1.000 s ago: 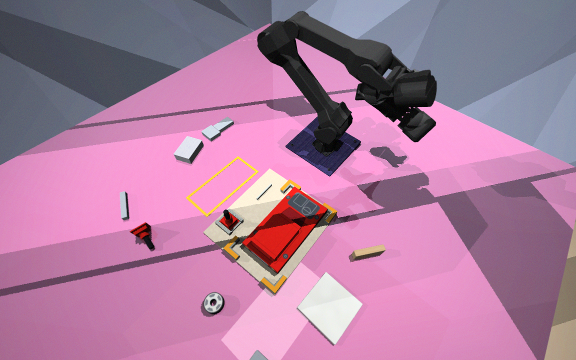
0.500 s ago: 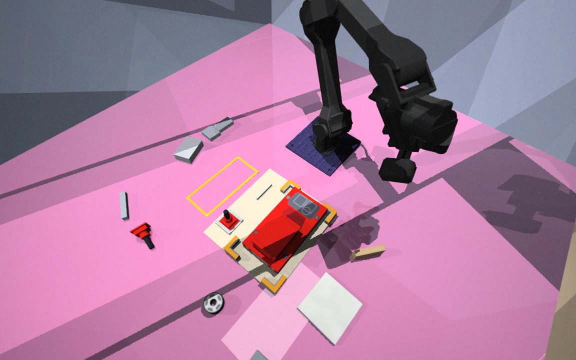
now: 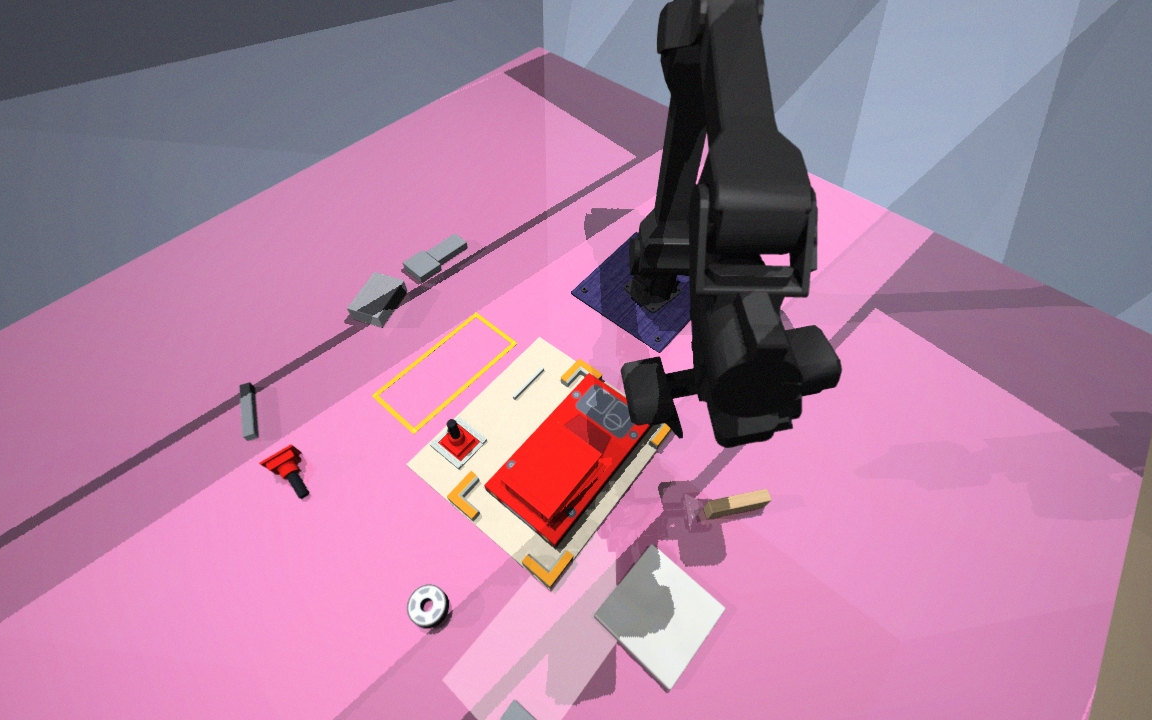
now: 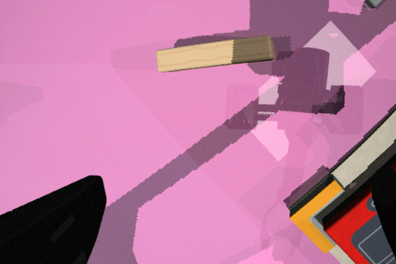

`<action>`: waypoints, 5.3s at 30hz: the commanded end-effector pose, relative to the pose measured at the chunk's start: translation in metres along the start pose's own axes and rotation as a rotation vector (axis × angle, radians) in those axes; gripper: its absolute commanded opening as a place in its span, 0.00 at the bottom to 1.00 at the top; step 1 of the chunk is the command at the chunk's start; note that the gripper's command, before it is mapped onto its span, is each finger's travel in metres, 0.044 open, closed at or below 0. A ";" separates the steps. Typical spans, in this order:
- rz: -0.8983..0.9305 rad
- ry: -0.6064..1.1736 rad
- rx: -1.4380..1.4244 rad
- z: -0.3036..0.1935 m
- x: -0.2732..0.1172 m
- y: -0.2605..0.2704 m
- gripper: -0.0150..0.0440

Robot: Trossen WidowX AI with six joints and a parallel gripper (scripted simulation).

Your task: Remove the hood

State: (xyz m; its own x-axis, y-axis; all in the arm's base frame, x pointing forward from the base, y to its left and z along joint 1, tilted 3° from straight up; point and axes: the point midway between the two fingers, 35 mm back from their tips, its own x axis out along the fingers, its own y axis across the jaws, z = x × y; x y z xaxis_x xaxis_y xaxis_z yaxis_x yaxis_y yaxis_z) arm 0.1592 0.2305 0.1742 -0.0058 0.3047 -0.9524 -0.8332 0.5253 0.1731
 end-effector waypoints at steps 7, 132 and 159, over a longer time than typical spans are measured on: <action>-0.183 0.040 0.508 0.011 -0.008 -0.117 1.00; -0.282 0.081 0.769 -0.012 0.050 -0.187 1.00; -0.279 0.073 0.769 -0.011 0.051 -0.188 0.59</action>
State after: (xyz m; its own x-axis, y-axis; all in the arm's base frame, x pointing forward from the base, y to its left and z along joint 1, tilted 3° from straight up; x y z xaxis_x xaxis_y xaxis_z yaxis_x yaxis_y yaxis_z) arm 0.3093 0.1388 0.0898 0.0872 0.0436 -0.9952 -0.1978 0.9799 0.0256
